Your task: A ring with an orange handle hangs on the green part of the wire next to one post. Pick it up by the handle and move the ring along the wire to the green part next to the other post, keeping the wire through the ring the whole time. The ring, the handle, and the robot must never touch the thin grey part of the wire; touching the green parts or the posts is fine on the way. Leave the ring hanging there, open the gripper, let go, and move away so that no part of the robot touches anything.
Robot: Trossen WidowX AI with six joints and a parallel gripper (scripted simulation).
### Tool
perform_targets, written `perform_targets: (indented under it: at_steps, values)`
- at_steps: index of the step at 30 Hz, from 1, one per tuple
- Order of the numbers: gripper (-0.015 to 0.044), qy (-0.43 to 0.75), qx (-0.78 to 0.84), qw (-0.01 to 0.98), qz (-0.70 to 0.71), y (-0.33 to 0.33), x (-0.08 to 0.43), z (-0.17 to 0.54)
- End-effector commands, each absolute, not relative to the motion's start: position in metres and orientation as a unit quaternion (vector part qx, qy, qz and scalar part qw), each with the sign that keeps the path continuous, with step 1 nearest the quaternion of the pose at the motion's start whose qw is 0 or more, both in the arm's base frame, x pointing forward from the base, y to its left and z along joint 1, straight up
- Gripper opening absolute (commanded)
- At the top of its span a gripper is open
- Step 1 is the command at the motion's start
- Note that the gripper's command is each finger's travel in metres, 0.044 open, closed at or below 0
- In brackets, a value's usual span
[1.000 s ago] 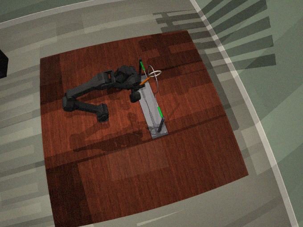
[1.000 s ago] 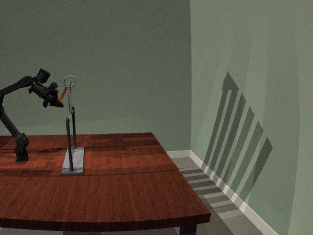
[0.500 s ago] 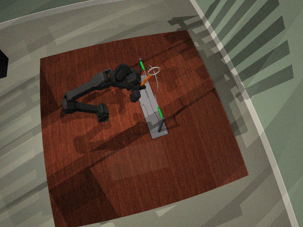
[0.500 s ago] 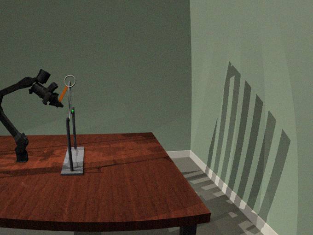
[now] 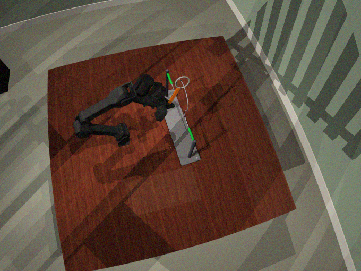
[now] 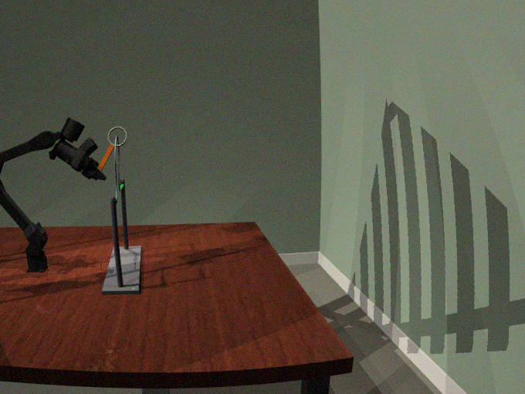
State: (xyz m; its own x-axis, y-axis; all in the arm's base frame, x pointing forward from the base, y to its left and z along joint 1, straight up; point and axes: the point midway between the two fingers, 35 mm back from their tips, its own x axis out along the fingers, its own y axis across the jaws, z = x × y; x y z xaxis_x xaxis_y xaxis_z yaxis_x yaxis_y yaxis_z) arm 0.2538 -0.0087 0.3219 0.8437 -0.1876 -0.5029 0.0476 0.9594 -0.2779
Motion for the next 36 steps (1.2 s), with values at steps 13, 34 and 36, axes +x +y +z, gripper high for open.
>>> perform_targets:
  at_steps: [13,34,36]
  values:
    - [-0.0150,0.256,-0.233,0.934,-0.094,-0.017,0.254,0.324]
    - [-0.0150,0.229,-0.363,0.893,-0.133,-0.027,0.255,0.330]
    - [-0.0150,0.226,-0.375,0.888,-0.136,-0.028,0.255,0.330]
